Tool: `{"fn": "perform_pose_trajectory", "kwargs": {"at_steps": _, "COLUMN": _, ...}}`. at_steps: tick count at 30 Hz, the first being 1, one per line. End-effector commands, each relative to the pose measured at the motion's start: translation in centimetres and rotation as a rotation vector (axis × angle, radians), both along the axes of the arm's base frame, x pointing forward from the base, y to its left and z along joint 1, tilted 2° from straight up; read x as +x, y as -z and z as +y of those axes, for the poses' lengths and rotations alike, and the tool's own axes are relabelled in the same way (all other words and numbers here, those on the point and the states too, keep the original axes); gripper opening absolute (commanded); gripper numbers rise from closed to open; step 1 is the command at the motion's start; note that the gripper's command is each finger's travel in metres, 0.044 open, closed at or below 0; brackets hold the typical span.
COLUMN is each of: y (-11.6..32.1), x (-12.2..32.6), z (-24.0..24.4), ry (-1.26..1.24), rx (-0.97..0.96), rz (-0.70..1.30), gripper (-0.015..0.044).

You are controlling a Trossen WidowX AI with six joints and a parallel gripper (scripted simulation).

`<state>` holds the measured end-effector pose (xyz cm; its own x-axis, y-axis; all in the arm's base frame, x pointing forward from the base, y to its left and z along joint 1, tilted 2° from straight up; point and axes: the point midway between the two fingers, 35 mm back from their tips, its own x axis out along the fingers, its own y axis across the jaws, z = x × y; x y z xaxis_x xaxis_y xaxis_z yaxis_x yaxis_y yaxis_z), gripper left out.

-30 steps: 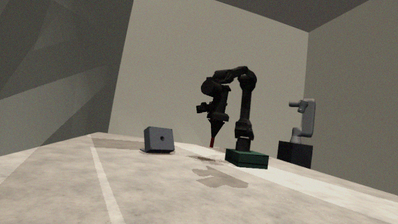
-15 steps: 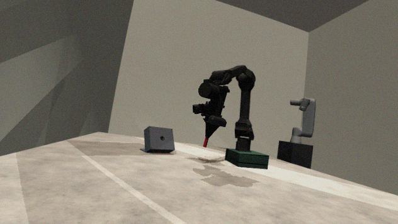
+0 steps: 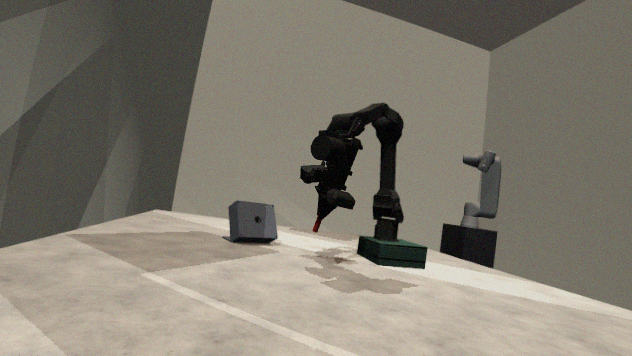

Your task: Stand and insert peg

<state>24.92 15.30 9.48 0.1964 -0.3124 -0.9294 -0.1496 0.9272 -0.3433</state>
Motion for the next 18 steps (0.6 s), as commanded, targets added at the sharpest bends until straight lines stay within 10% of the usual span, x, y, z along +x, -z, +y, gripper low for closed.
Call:
{"fn": "perform_pose_trajectory", "kwargs": {"at_steps": 1, "y": 0.2, "x": 0.5, "z": -0.2, "ry": -0.035, "rx": -0.046, "rz": 0.003, "gripper": 0.0}}
{"fn": "perform_pose_trajectory", "kwargs": {"at_steps": 18, "y": 0.2, "x": 2.6, "z": -1.1, "ry": -0.19, "rx": -0.238, "rz": -0.002, "gripper": 0.0}}
